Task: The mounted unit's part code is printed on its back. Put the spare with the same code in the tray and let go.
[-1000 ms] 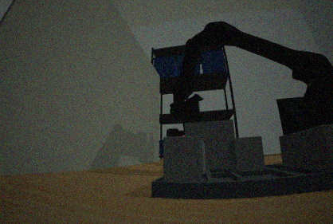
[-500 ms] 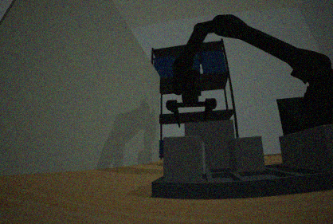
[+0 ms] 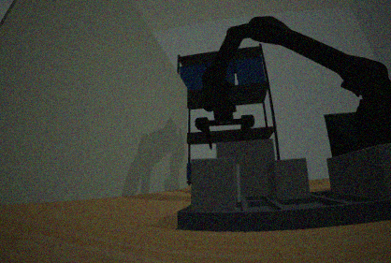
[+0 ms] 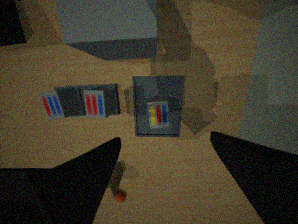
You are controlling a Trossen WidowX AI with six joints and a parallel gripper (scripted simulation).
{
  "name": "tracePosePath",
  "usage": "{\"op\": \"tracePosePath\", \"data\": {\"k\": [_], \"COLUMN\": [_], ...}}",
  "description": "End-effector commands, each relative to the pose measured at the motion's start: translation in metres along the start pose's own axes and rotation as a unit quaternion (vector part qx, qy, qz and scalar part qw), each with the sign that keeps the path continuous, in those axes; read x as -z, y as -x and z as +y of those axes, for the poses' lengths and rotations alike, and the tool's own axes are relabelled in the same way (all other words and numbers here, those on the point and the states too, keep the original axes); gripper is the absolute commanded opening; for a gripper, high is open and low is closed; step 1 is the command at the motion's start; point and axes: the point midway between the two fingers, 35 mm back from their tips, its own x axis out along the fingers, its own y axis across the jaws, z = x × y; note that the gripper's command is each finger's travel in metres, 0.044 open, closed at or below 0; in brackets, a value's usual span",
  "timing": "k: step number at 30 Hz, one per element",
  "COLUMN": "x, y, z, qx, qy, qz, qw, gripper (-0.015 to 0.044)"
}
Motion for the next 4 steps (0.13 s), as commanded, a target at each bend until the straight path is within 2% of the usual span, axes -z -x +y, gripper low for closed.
{"op": "tracePosePath", "data": {"k": [1,4], "x": [0.0007,0.0007], "y": [0.001,0.001], "z": [-0.0002,-0.0002], "qx": [0.002,0.002], "qy": [-0.001,-0.001], "qz": [0.001,0.001], "qw": [1.0,1.0], "gripper": [0.044,0.044]}}
